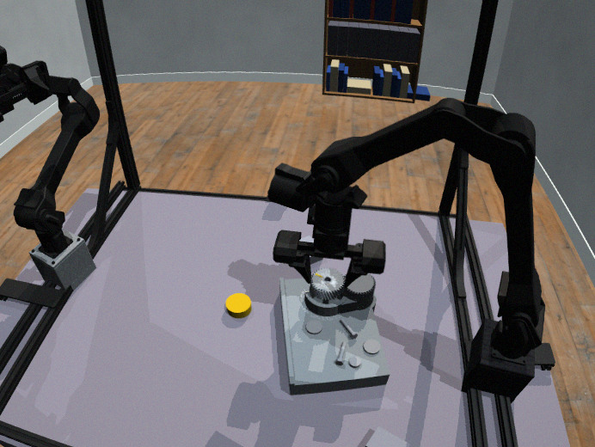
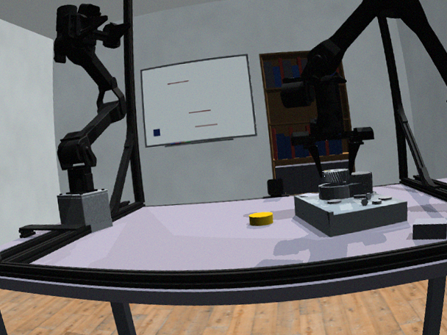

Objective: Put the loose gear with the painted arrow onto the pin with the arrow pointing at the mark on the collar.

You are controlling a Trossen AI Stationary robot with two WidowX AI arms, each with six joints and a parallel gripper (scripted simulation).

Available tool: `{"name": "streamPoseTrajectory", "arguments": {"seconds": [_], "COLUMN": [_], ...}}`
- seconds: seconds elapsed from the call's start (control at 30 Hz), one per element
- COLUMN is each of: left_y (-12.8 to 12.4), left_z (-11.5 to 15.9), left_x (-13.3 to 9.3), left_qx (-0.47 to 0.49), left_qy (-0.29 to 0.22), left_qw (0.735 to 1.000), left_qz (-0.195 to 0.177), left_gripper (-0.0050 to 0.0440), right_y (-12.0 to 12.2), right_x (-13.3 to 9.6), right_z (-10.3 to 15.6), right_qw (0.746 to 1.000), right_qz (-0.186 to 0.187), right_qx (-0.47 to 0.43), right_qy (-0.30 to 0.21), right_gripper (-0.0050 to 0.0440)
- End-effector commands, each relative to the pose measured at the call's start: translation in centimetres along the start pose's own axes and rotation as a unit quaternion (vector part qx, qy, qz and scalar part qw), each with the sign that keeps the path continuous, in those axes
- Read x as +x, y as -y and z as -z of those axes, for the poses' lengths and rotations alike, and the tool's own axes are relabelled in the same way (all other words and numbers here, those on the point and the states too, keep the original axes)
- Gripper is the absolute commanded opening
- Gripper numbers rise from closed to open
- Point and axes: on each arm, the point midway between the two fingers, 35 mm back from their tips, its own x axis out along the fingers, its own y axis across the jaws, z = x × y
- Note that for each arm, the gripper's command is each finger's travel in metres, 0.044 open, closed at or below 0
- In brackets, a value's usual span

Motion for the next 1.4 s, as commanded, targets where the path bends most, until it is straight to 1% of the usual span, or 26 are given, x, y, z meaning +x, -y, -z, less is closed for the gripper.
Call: {"name": "streamPoseTrajectory", "arguments": {"seconds": [0.0,1.37], "left_y": [0.00,0.00], "left_z": [-0.01,-0.01], "left_x": [0.29,1.21], "left_qx": [-0.009,-0.063], "left_qy": [0.000,0.000], "left_qw": [1.000,0.998], "left_qz": [0.000,0.000], "left_gripper": [0.0000,0.0000], "right_y": [-0.04,-0.04], "right_x": [-0.01,-0.01], "right_z": [0.01,0.01], "right_qw": [1.000,1.000], "right_qz": [0.000,0.000], "right_qx": [0.003,0.003], "right_qy": [0.000,0.000], "right_gripper": [0.0400,0.0400]}}
